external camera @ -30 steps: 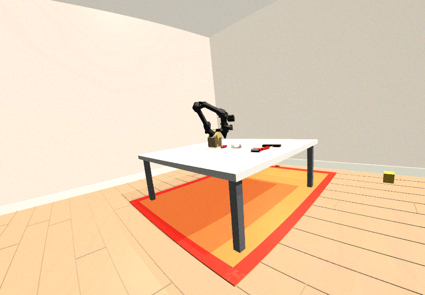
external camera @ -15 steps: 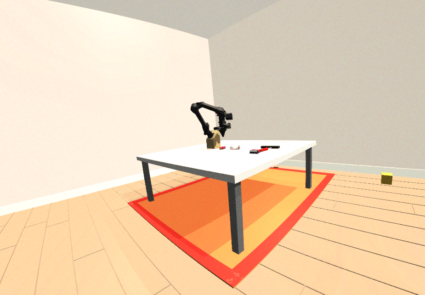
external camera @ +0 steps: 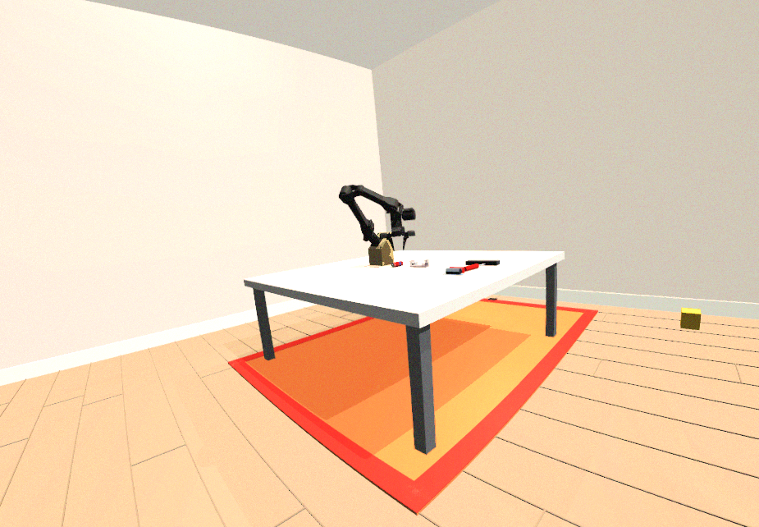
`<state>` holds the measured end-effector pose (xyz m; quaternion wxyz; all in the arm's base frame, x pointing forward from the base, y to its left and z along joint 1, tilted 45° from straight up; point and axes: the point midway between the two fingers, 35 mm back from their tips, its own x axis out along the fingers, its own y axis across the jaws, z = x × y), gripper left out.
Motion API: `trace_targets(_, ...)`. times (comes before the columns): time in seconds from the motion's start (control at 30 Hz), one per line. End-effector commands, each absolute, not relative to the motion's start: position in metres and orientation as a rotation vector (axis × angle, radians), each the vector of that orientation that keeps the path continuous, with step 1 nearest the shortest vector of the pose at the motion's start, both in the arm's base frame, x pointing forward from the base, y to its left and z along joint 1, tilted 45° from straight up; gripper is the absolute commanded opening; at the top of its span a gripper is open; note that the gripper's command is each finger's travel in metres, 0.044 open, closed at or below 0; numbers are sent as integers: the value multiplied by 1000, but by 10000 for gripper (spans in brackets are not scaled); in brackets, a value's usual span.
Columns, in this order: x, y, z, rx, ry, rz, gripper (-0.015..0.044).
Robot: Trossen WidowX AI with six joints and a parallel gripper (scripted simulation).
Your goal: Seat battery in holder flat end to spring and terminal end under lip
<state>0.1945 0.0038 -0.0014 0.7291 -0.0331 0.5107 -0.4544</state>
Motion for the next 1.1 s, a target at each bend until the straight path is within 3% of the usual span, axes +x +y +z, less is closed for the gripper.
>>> trace_targets(0.0, 192, -29, -12, 572, 637, -1384, 250)
trace_targets(1.07, 195, -44, -29, 589, 627, -1390, 250)
